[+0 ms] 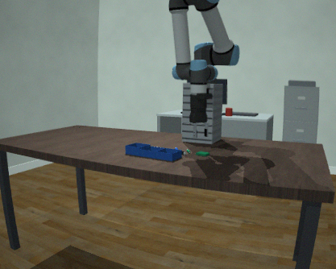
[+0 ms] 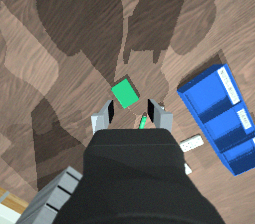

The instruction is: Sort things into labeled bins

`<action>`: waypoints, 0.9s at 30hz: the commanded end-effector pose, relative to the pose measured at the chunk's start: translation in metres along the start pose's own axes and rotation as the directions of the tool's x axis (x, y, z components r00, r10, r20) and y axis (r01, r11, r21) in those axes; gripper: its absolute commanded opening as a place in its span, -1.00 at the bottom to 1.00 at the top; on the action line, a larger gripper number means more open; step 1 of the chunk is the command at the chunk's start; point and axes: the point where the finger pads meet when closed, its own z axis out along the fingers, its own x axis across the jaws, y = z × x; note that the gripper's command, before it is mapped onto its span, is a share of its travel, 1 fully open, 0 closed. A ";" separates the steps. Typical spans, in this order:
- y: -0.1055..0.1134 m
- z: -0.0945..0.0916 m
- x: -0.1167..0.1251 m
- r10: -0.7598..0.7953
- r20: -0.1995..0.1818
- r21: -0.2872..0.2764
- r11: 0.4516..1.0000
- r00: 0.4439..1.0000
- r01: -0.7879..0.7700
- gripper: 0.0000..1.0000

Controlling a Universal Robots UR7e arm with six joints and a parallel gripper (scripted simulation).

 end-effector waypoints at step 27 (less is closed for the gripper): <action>-0.004 0.012 -0.011 -0.515 -0.035 0.018 0.857 0.857 0.516 1.00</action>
